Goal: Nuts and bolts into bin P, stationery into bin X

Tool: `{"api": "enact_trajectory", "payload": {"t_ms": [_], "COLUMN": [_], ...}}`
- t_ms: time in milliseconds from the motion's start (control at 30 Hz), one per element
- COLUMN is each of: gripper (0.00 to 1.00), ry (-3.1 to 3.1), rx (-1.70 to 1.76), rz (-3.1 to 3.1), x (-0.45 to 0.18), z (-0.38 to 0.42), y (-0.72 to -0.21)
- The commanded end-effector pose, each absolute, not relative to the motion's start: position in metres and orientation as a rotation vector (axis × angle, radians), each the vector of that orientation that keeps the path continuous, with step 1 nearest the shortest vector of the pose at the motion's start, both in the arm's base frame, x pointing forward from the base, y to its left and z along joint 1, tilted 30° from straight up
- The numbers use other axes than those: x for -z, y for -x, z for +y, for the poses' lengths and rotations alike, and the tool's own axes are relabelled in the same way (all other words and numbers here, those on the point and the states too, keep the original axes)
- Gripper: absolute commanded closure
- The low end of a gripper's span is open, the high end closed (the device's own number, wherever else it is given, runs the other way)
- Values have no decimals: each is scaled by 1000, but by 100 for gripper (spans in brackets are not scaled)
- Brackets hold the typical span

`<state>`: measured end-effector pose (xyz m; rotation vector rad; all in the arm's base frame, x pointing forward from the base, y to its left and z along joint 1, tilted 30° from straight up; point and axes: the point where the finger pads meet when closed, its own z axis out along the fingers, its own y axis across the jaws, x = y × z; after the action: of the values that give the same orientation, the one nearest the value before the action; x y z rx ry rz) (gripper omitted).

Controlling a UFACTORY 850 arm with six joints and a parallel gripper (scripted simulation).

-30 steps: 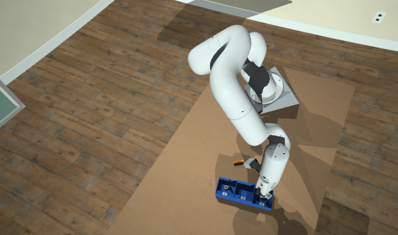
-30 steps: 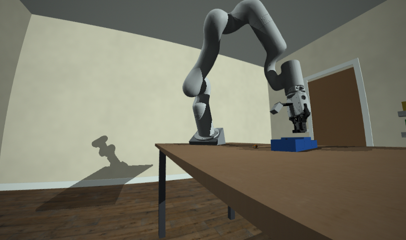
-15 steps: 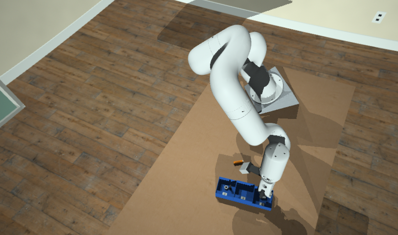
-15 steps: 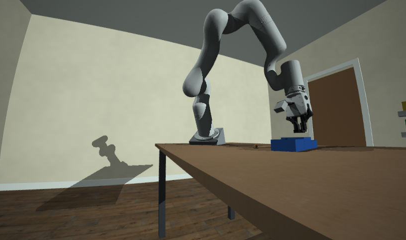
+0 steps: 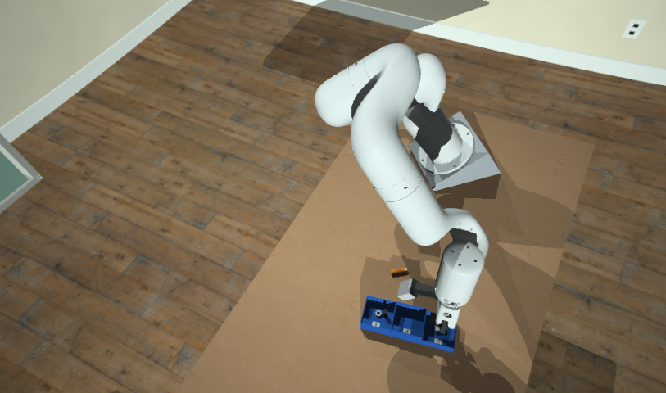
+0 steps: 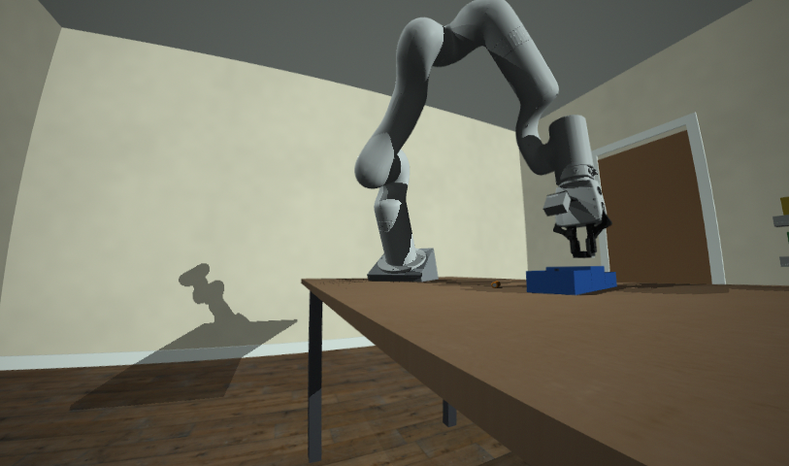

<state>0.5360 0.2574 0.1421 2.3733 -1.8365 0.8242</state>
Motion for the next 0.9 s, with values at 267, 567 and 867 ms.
{"api": "enact_trajectory", "payload": {"t_ms": [267, 567, 867], "gripper": [100, 100, 100], "ry": [-2378, -2378, -2378], "rx": [-803, -803, -803], "rz": [-1809, -1809, -1809], "x": [-143, -133, -121], "z": [258, 254, 249], "y": [-537, -541, -547]}}
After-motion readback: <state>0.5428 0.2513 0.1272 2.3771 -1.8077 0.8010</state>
